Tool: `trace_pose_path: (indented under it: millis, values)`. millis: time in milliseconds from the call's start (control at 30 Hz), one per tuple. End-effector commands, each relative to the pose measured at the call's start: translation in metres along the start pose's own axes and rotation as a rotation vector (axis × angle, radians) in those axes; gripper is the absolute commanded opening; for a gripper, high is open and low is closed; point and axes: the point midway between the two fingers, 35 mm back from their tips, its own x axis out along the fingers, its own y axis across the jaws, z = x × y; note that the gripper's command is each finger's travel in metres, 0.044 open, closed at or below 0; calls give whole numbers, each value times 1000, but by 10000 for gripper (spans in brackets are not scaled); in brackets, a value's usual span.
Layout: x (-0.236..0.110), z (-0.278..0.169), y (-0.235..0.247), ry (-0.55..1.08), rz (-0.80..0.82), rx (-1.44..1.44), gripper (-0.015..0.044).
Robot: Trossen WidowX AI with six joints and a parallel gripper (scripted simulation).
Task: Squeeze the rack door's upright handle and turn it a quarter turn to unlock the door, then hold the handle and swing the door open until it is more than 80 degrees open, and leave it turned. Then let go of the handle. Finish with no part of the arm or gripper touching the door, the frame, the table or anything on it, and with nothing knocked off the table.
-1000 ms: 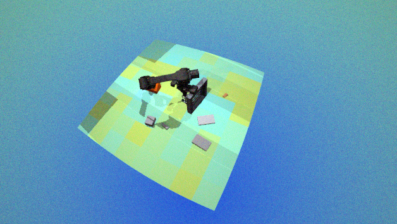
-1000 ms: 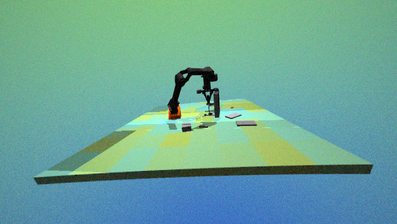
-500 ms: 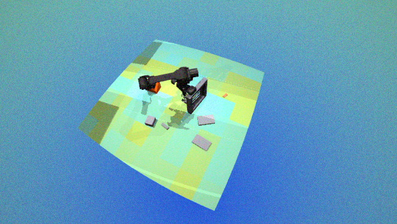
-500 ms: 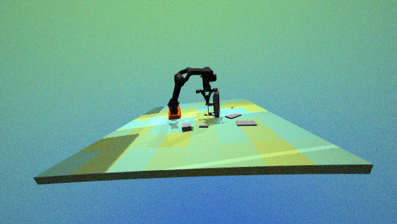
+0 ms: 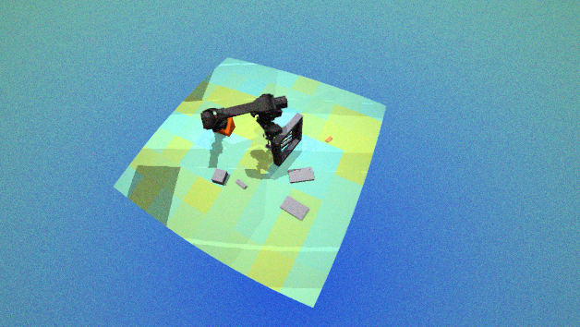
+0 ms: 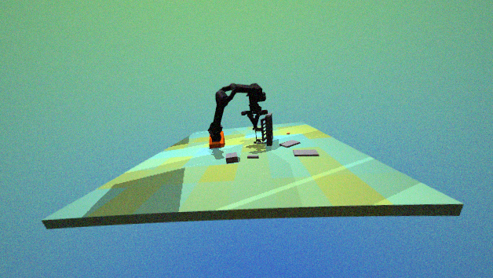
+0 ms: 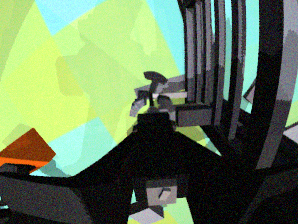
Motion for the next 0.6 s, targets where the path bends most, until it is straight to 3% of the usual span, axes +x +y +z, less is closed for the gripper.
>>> trace_pose_path:
  millis: [0,567]
  values:
    - [1,3,4,-6,-6,107,19]
    - [1,16,35,-7,-4,374,19]
